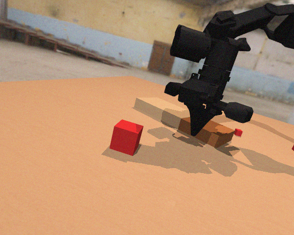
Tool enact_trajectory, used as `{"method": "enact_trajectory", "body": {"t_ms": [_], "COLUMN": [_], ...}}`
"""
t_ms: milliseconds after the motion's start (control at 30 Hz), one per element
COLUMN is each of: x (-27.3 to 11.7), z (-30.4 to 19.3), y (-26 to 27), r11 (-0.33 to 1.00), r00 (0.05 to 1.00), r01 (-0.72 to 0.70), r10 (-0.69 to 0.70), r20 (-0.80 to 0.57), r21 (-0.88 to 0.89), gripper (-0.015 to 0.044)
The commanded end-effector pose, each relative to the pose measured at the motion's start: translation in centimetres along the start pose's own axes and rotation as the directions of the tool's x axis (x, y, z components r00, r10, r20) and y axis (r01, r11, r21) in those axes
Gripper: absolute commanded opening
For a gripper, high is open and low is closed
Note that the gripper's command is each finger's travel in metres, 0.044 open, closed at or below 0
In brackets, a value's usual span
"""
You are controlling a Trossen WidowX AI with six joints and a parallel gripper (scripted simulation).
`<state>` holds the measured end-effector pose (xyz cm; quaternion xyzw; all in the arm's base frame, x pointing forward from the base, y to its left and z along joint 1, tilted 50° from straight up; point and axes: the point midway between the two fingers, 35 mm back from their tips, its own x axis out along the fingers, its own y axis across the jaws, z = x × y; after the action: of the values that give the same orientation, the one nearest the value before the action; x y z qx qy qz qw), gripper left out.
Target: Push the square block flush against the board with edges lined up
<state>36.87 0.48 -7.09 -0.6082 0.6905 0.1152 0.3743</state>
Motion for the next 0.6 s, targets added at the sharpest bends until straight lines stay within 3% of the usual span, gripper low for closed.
{"method": "enact_trajectory", "body": {"t_ms": [0, 567], "x": [0.2, 0.1], "z": [-0.7, 1.2], "y": [0.0, -0.1], "r11": [1.000, 1.000], "r00": [1.000, 1.000], "r01": [0.000, 0.000], "r10": [0.000, 0.000], "r20": [-0.008, -0.007], "r21": [0.001, 0.002], "gripper": [0.0000, 0.0000]}}
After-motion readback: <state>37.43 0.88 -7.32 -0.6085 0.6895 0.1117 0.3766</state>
